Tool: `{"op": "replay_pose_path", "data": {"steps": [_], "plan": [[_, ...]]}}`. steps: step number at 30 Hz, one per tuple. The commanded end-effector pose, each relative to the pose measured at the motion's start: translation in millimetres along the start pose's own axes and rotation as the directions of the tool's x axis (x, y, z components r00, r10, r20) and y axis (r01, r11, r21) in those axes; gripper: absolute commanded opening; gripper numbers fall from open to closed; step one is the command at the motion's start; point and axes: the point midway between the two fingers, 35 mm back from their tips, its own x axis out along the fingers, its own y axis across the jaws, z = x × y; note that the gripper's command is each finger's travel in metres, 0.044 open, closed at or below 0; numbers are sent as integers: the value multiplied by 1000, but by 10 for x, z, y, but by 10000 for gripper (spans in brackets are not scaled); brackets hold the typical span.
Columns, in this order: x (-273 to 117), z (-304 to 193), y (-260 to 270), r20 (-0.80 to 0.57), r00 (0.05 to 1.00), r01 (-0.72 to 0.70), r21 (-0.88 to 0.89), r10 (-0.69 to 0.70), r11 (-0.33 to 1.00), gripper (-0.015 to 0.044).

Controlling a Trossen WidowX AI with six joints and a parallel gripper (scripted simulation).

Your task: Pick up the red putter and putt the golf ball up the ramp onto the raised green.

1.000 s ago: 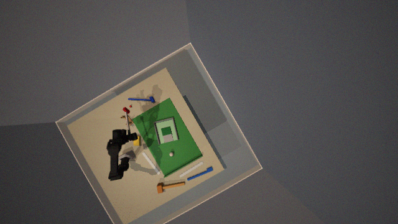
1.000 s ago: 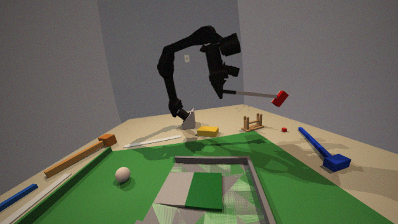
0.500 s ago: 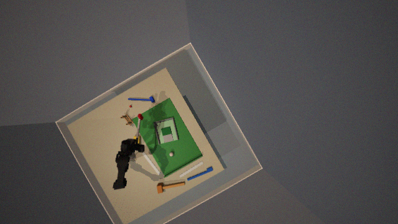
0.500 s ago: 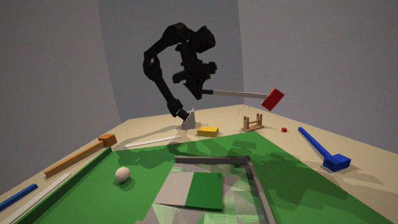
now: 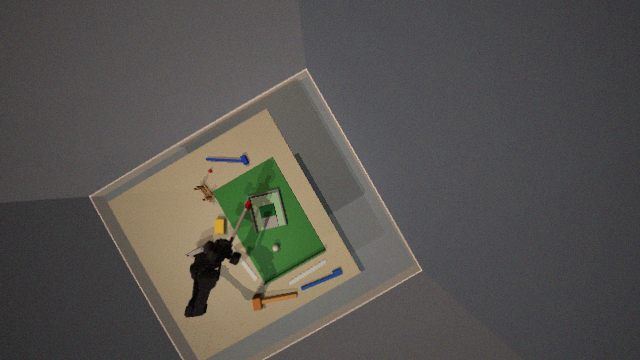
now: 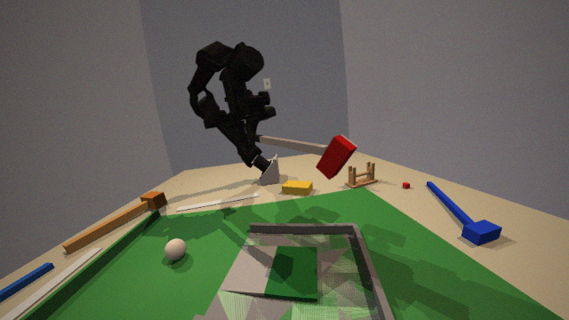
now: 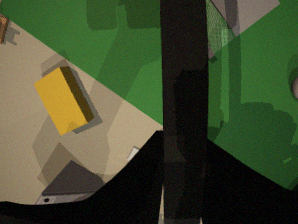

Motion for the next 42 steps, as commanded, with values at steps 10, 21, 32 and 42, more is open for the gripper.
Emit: {"op": "replay_pose_path", "data": {"steps": [10, 21, 32, 42], "plan": [[14, -616, -482, 10, 999, 35, 308, -41, 951, 0], [70, -1170, -749, 1, 997, 64, 543, -77, 837, 0], [146, -1738, -887, -23, 993, 95, 741, -117, 665, 0], [201, -1865, -907, -43, 992, 108, 780, -120, 617, 0]]}}
